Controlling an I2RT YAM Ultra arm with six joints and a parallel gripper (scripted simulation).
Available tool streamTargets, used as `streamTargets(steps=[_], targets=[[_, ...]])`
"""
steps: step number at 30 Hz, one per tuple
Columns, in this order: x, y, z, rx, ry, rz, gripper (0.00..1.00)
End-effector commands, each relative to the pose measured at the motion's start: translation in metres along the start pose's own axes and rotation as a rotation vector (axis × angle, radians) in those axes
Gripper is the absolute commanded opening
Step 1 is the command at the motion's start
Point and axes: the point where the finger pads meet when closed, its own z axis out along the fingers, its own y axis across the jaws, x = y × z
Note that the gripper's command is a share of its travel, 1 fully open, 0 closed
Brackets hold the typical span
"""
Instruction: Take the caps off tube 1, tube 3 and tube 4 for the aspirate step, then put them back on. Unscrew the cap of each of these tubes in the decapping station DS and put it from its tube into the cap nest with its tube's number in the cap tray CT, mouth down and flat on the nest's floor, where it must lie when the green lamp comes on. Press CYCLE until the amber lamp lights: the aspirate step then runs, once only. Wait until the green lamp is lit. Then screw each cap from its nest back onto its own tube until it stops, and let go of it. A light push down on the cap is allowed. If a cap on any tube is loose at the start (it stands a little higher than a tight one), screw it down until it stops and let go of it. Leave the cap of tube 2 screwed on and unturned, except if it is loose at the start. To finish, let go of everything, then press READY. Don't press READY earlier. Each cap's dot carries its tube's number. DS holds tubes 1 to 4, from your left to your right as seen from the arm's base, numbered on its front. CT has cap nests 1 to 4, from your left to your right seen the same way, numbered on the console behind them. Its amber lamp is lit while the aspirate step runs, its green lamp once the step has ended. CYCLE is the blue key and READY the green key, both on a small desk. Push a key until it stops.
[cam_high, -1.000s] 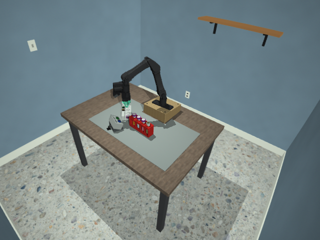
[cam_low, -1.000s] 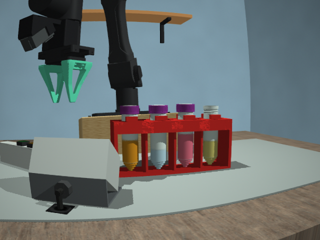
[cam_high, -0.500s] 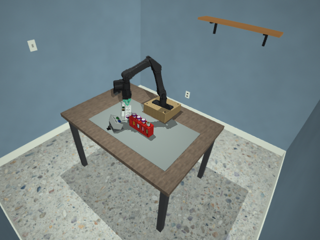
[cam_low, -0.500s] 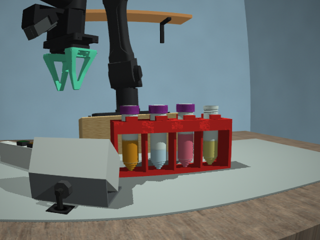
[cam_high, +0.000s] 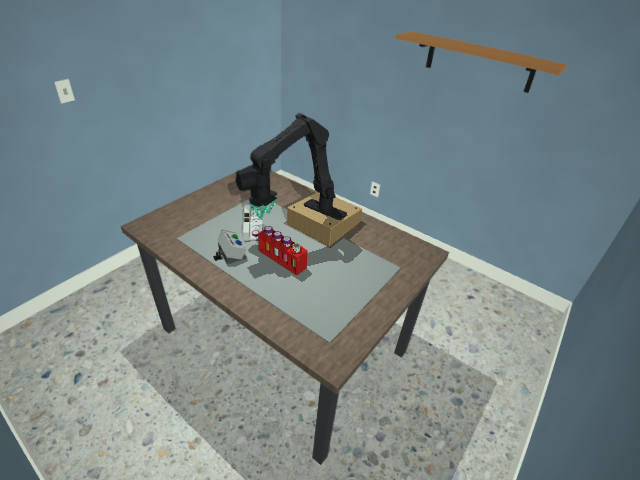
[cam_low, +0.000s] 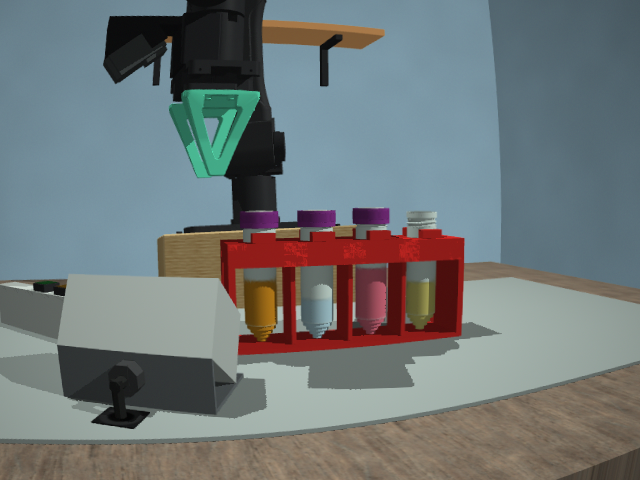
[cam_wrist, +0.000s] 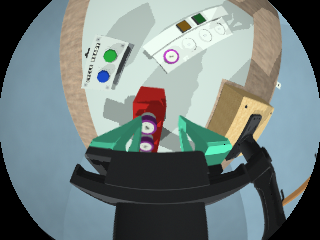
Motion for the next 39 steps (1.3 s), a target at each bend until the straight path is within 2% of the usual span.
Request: streamTargets(steps=[1, 10, 19, 30, 39], targets=[[0.02, 0.009, -0.005, -0.016, -0.004, 0.278, 0.49], [0.089, 0.033, -0.005, -0.017, -0.002, 0.291, 0.49], [0.089, 0.033, -0.005, -0.017, -0.002, 0.291, 0.49], [0.089, 0.033, 0.028, -0.017, -0.002, 0.291, 0.49], [0.089, 0.033, 0.031, -0.017, -0.002, 0.291, 0.49]])
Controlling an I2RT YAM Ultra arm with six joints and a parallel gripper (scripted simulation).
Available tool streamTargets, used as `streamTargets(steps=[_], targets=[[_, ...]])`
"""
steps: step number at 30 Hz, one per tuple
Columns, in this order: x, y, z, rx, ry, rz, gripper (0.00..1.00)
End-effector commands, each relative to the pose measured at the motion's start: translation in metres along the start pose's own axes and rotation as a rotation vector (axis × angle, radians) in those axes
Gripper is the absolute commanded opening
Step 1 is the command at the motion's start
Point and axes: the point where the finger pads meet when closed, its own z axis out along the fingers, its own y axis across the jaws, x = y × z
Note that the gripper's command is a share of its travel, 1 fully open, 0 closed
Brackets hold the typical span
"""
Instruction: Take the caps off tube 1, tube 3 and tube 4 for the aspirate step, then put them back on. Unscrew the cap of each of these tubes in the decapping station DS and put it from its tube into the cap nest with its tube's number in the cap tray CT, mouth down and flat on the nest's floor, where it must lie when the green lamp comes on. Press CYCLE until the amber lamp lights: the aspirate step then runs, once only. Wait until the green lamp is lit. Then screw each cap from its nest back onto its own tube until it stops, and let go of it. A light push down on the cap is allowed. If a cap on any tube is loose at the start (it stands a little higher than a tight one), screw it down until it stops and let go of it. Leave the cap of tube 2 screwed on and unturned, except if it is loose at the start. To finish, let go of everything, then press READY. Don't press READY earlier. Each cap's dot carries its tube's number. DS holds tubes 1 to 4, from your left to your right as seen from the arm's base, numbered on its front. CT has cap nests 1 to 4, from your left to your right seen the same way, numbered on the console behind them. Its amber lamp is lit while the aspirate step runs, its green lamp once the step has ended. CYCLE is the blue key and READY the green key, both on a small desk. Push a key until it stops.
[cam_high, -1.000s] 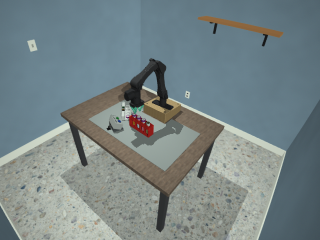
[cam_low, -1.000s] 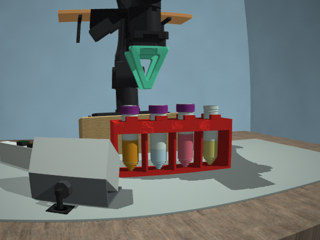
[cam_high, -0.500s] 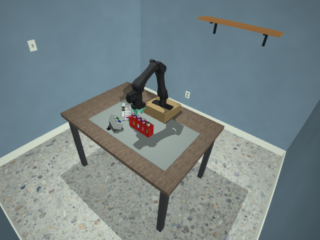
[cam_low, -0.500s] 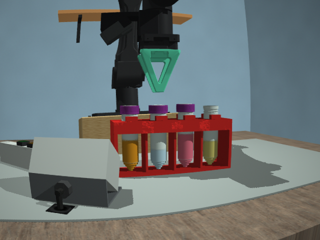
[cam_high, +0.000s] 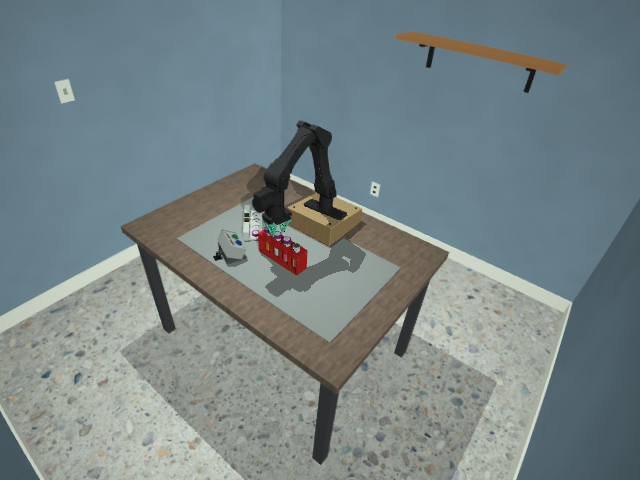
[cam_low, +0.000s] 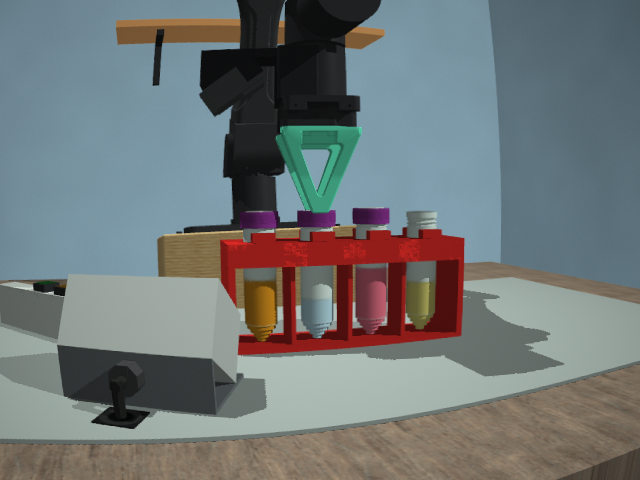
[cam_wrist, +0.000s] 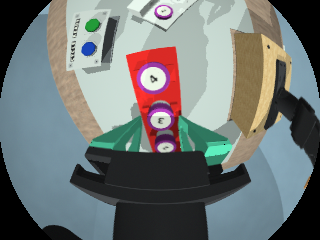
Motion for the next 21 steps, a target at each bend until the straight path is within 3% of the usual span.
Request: streamTargets(steps=[1, 21], targets=[[-0.0011, 0.0028, -0.0025, -0.015, -0.003, 0.004, 0.49], [-0.0016, 0.0019, 0.0065, -0.015, -0.003, 0.004, 0.49]])
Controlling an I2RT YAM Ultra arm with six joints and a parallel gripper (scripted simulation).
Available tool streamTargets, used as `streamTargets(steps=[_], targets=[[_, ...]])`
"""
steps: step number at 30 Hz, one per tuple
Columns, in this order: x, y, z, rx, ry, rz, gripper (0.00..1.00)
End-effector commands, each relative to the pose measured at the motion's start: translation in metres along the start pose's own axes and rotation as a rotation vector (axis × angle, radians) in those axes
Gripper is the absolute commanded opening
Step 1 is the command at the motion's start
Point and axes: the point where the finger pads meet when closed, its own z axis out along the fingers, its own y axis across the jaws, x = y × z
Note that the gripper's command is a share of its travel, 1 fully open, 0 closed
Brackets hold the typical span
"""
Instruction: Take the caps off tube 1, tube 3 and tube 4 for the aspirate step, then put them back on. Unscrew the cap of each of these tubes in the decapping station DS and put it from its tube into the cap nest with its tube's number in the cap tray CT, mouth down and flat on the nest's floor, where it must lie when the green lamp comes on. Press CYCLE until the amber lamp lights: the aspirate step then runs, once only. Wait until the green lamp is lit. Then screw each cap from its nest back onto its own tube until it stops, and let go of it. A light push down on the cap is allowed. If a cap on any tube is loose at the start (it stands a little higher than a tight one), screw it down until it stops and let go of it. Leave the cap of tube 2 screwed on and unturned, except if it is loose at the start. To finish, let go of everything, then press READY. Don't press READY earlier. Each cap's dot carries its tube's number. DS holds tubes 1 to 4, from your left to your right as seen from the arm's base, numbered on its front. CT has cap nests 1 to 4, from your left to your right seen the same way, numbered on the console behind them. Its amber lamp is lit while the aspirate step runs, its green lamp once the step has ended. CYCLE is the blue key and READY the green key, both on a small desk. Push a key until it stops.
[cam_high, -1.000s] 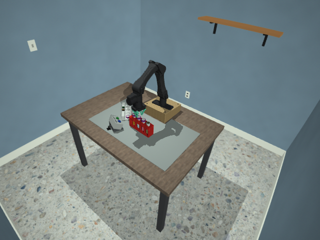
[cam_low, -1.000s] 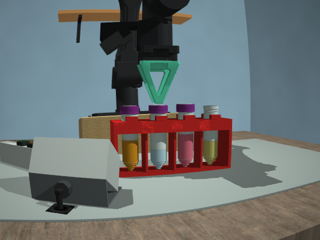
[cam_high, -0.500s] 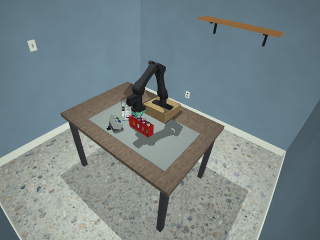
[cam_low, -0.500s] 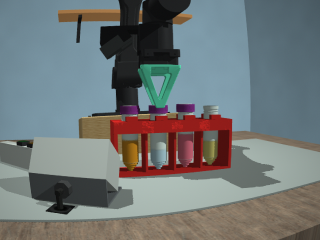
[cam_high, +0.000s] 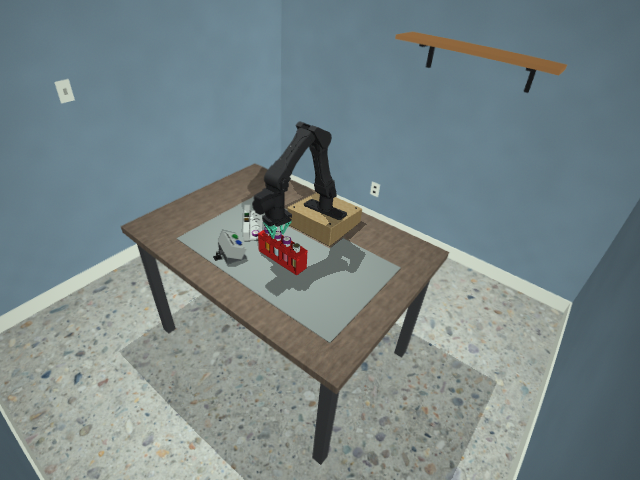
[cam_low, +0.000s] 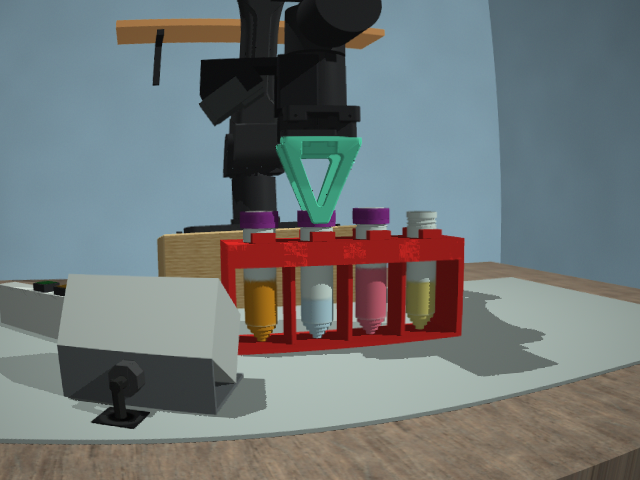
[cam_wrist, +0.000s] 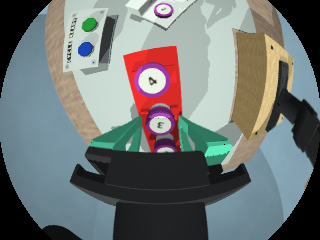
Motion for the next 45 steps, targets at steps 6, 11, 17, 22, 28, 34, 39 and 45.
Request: streamTargets(steps=[6, 11, 17, 22, 28, 34, 39, 45], targets=[[-0.0017, 0.0025, -0.0019, -0.012, -0.004, 0.004, 0.49], [-0.0017, 0.0025, -0.0019, -0.012, -0.004, 0.004, 0.0], [-0.0017, 0.0025, -0.0019, -0.012, -0.004, 0.004, 0.0], [-0.0017, 0.0025, -0.0019, -0.012, -0.004, -0.046, 0.0], [-0.0017, 0.0025, -0.002, -0.012, -0.006, -0.296, 0.0], [-0.0017, 0.0025, -0.0022, -0.011, -0.007, -0.596, 0.0], [-0.0017, 0.0025, -0.0023, -0.011, -0.008, -0.796, 0.0], [-0.0017, 0.0025, -0.0025, -0.01, -0.01, -1.046, 0.0]])
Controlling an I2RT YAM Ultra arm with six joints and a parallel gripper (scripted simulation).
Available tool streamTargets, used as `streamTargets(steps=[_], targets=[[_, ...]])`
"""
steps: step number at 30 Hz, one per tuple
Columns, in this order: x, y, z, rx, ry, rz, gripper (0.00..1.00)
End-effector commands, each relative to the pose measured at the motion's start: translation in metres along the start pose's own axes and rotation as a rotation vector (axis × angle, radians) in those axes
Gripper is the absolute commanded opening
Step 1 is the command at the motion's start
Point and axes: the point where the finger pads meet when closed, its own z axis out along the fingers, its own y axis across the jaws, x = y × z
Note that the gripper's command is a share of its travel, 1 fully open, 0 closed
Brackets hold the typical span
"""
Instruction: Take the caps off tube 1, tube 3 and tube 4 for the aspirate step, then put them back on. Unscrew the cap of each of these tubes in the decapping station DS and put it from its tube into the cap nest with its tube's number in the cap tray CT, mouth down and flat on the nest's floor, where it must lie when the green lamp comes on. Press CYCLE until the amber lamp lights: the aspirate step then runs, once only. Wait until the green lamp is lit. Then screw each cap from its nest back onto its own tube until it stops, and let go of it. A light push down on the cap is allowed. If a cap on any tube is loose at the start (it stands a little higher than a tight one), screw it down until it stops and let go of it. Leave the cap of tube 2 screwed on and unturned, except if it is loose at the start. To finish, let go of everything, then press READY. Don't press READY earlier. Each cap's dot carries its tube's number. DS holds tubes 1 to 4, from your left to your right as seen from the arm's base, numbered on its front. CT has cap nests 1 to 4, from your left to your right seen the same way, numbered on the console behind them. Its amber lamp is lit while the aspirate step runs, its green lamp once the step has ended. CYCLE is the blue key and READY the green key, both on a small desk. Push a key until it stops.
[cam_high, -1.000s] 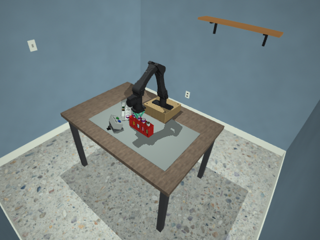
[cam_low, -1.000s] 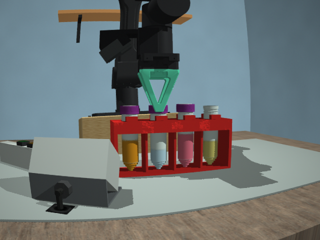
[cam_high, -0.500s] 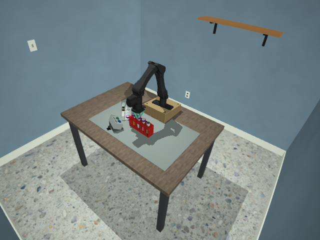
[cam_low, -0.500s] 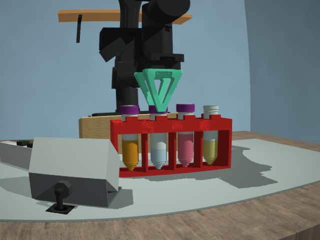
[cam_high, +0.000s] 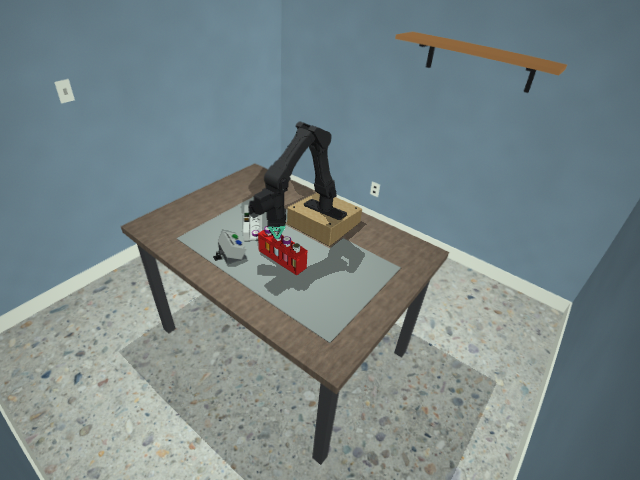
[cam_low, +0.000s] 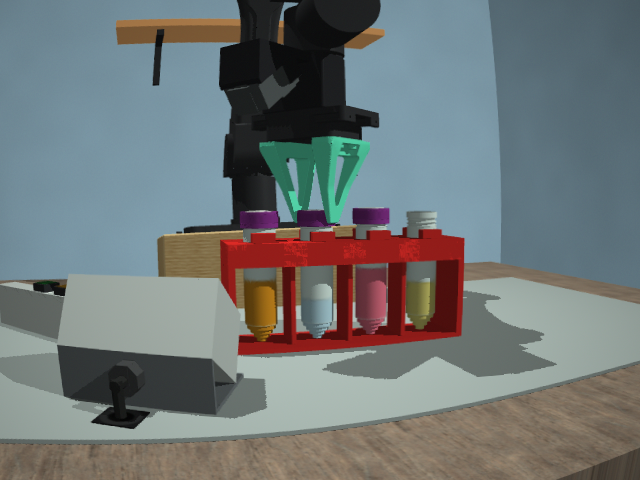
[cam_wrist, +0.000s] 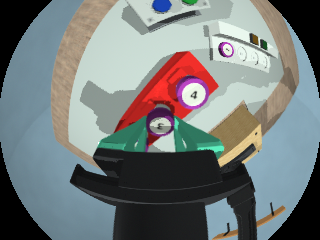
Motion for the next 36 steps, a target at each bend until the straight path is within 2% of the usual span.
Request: streamTargets(steps=[1, 10, 12, 27, 29, 36], targets=[[-0.0024, 0.0008, -0.0031, -0.003, -0.012, -0.241, 0.0], [-0.0024, 0.0008, -0.0033, -0.001, -0.013, -0.691, 0.0], [-0.0024, 0.0008, -0.0033, -0.001, -0.013, -0.691, 0.0], [-0.0023, 0.0009, -0.0037, 0.004, -0.013, -1.441, 0.0], [-0.0023, 0.0009, -0.0037, 0.004, -0.013, -1.441, 0.0], [-0.0023, 0.0008, -0.0039, 0.007, -0.013, -1.791, 0.0]])
